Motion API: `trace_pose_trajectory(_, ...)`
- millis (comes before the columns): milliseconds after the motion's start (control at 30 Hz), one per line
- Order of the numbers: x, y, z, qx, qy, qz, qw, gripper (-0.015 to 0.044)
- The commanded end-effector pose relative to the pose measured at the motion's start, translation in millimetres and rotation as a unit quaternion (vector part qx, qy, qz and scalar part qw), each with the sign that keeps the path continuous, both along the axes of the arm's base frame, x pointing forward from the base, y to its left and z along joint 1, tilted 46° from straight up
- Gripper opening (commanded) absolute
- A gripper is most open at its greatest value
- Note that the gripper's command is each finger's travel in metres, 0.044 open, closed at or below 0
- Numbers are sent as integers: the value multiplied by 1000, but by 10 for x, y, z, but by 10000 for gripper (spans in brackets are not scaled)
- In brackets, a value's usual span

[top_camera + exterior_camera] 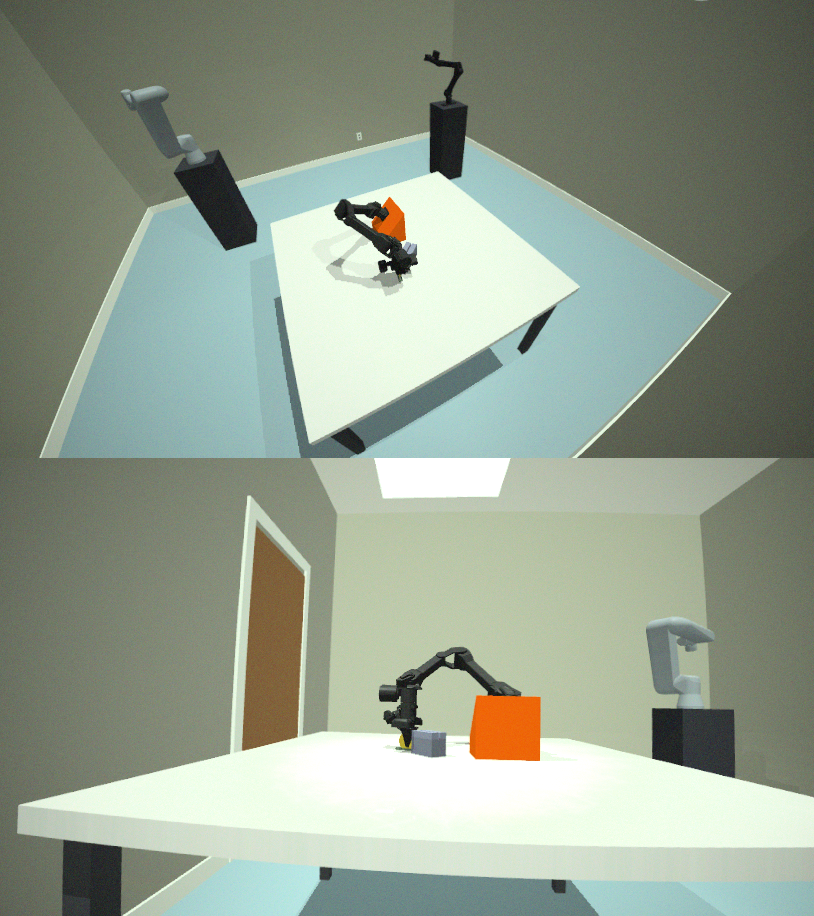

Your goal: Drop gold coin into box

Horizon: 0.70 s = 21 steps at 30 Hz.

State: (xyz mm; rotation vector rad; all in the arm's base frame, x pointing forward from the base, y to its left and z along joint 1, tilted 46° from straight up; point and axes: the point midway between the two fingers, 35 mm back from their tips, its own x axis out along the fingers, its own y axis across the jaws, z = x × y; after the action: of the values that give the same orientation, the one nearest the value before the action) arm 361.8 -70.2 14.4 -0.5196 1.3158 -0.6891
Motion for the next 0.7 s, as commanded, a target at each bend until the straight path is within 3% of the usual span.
trace_pose_trajectory(0,-8,23,16,-2,3,2,1000,0)
trace_pose_trajectory(667,-27,394,345,2,3,2,1000,0)
